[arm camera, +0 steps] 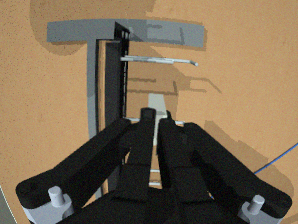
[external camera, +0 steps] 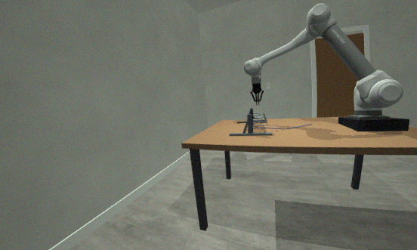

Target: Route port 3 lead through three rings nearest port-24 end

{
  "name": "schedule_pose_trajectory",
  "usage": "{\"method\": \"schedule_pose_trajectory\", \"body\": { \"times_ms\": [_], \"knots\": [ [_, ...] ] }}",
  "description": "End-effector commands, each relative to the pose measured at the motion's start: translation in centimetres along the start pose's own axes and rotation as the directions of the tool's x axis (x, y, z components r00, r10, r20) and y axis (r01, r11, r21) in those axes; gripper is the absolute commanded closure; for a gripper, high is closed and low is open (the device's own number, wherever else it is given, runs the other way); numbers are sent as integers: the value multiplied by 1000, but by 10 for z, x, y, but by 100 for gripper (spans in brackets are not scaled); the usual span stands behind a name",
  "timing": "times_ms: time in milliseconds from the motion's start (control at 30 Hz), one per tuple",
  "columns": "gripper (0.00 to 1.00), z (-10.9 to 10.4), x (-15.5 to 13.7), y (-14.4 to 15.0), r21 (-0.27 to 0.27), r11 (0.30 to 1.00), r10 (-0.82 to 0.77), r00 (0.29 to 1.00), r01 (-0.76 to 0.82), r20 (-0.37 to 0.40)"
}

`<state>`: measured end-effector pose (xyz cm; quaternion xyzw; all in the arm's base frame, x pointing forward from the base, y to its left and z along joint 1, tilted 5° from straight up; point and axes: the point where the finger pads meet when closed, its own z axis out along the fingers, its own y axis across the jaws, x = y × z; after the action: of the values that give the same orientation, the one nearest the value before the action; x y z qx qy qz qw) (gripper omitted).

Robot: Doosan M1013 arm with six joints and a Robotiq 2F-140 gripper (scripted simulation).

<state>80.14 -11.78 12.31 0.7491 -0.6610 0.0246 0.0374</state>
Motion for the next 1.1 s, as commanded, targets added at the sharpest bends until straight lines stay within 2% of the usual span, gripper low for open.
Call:
{"method": "schedule_pose_trajectory", "body": {
  "times_ms": [0, 933, 1067],
  "knots": [
    [100, -5, -4, -4, 7, 1000, -4, 1000, 4, 3],
    [100, -5, -4, -4, 7, 1000, -3, 1000, 3, 3],
    [100, -6, -14, 3, 7, 999, 32, 999, -32, 3]
  ]
}}
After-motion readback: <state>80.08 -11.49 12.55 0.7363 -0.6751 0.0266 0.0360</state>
